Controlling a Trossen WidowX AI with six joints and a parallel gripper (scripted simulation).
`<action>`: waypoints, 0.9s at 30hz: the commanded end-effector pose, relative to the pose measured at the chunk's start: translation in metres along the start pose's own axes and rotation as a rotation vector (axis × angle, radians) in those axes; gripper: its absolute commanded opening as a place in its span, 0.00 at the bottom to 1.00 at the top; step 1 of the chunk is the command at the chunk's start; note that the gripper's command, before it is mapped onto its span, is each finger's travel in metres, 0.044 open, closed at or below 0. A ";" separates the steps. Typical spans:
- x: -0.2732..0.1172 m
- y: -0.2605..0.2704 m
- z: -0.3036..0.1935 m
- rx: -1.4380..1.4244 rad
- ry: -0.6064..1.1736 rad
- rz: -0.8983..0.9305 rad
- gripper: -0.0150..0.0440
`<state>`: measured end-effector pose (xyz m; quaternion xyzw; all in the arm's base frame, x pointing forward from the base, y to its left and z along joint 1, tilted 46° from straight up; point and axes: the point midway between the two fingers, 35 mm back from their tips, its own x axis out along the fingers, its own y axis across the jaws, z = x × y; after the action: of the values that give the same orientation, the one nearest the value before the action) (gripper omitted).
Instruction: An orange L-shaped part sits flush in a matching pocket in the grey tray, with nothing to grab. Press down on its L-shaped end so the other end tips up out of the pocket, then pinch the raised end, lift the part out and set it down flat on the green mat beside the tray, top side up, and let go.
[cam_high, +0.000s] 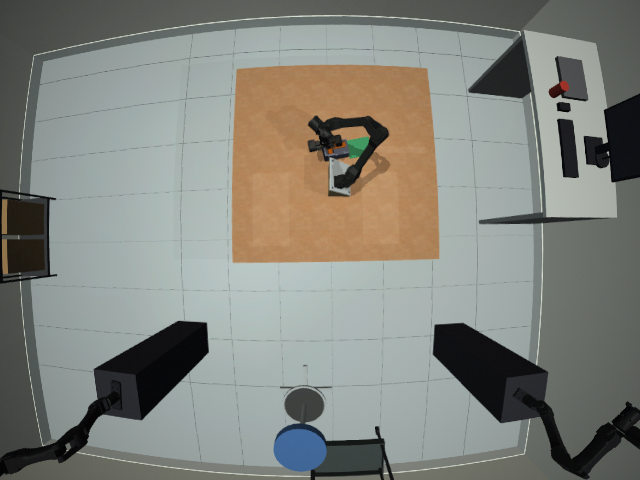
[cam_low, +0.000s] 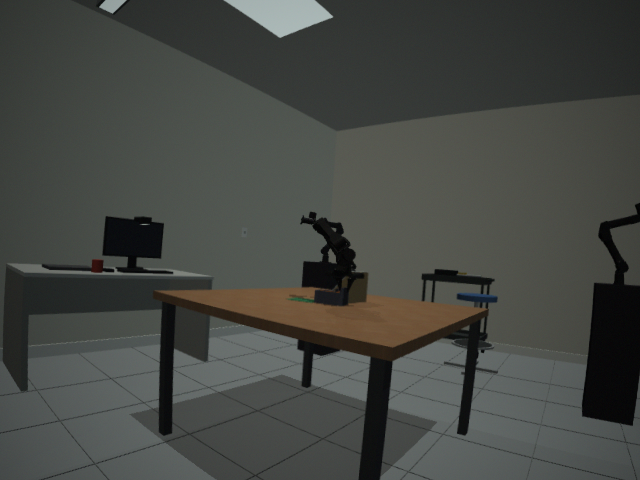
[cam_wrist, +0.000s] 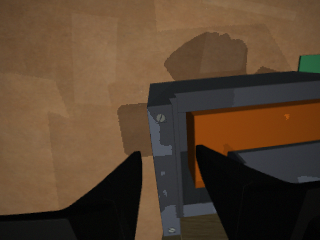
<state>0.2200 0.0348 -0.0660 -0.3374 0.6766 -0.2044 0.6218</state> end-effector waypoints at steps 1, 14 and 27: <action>0.008 0.000 -0.001 -0.007 0.002 -0.007 0.56; 0.028 -0.001 -0.002 -0.007 0.003 -0.008 0.56; 0.033 -0.001 -0.002 -0.007 0.003 -0.009 0.56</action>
<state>0.2189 0.0126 -0.0886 -0.3377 0.6774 -0.2032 0.6211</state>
